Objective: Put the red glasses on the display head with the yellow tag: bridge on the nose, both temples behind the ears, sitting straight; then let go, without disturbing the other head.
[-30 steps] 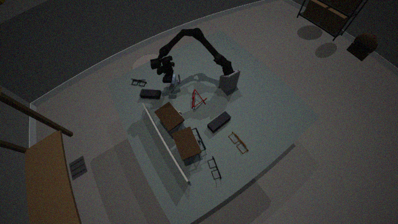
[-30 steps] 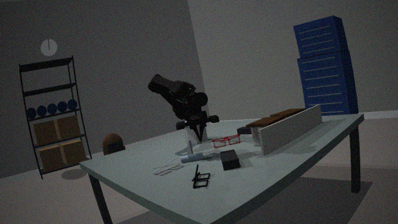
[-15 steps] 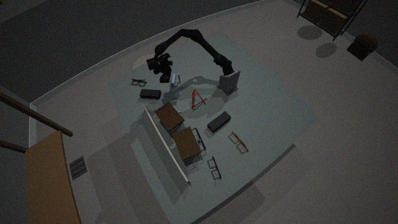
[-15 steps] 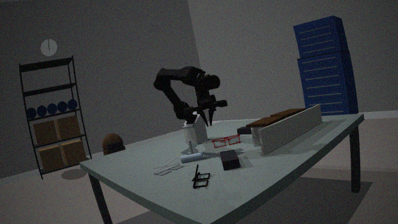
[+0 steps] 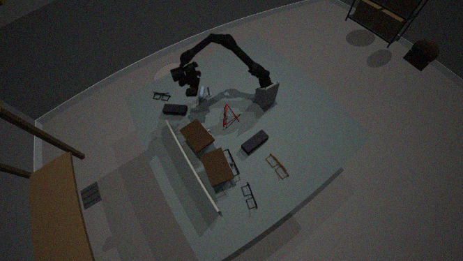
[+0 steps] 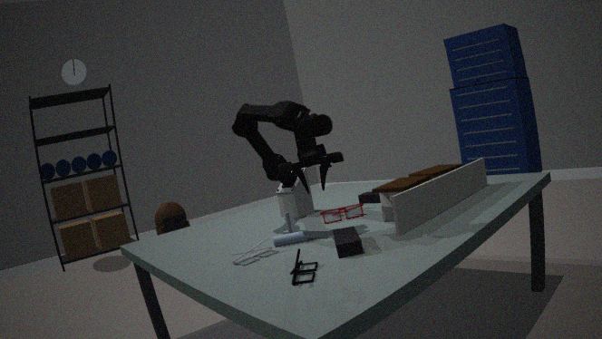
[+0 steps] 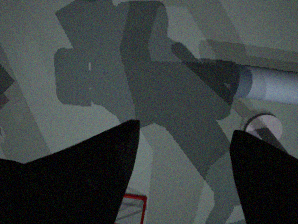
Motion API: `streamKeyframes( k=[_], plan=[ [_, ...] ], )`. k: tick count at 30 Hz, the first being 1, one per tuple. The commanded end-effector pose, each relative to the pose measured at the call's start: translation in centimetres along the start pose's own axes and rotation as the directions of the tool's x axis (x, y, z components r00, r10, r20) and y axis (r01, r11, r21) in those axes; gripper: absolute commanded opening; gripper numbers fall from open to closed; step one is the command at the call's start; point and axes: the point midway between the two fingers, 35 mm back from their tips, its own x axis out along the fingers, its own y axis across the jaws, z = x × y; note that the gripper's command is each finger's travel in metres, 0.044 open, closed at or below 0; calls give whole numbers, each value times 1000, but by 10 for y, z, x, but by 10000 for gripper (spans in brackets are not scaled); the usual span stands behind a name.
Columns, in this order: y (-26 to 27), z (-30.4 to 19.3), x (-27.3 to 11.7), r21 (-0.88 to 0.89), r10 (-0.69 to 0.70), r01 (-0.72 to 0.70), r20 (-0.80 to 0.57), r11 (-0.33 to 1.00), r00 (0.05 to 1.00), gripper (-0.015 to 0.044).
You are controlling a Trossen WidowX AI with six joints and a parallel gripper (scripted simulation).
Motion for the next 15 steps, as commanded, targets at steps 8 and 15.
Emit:
streamKeyframes(
  k=[8, 15],
  plan=[
    [38, -51, 20, -487, 2, -6, -8, 873, 1000, 200],
    [66, -130, 46, -913, -2, -10, -12, 408, 1000, 200]
  ],
)
